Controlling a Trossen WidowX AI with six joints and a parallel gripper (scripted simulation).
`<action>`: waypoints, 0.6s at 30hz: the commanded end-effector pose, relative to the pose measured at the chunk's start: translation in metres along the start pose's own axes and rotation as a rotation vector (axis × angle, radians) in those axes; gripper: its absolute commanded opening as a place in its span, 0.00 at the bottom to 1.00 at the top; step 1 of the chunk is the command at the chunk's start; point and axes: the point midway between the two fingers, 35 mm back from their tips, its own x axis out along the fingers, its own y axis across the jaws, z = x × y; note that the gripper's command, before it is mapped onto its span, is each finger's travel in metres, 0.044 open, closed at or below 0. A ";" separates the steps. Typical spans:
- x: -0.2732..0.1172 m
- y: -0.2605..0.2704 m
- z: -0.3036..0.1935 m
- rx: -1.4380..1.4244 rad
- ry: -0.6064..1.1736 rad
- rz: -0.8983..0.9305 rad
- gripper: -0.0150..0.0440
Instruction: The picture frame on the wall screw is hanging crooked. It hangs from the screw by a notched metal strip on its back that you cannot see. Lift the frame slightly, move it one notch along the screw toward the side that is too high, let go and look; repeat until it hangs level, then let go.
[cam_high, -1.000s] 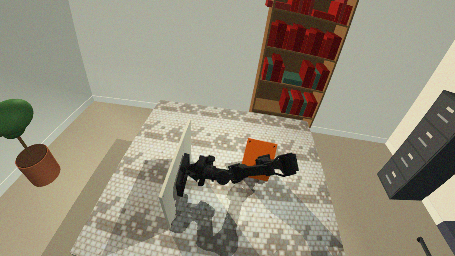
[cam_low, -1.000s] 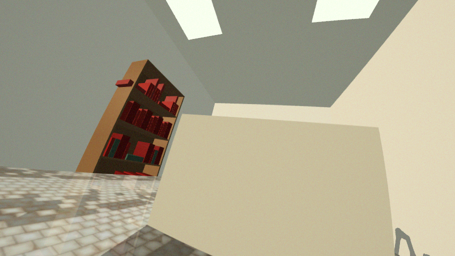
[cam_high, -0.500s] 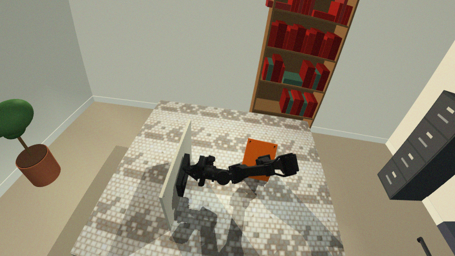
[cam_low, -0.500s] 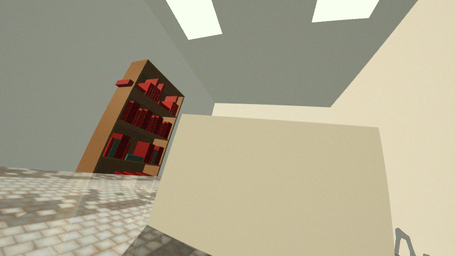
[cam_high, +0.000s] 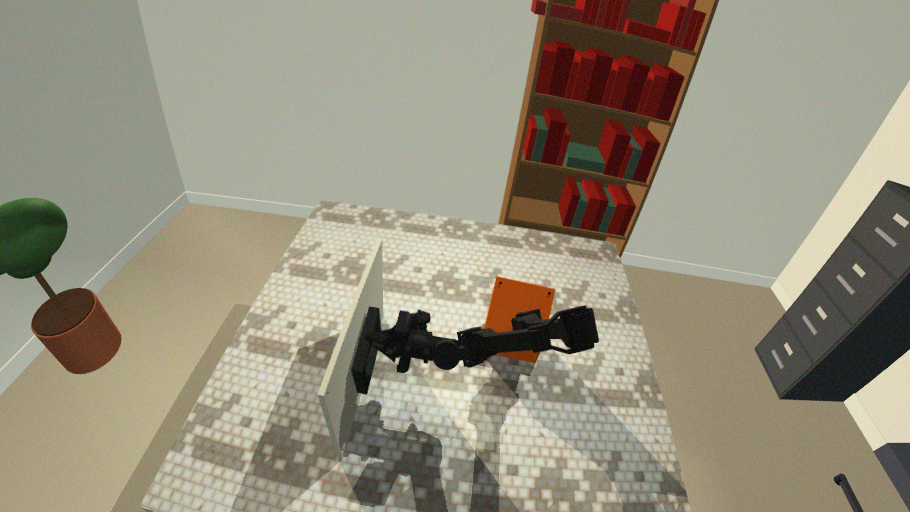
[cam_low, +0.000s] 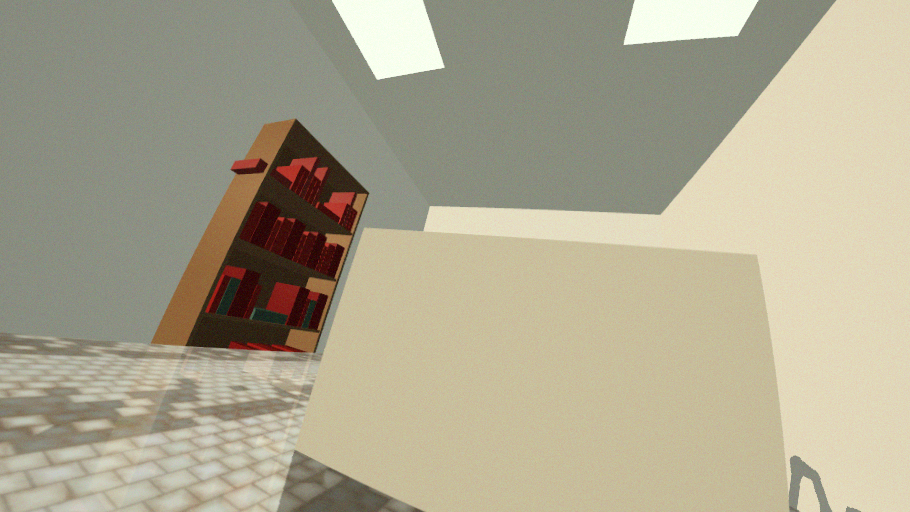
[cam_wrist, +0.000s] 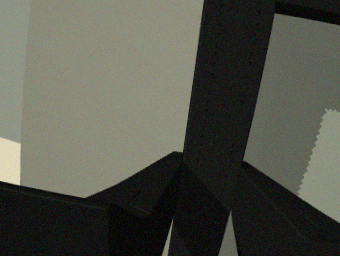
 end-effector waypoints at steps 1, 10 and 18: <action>0.000 0.003 0.000 0.004 0.001 0.003 0.25; 0.000 0.006 0.000 0.004 0.002 0.003 0.25; 0.000 0.008 0.000 0.004 0.002 0.003 0.25</action>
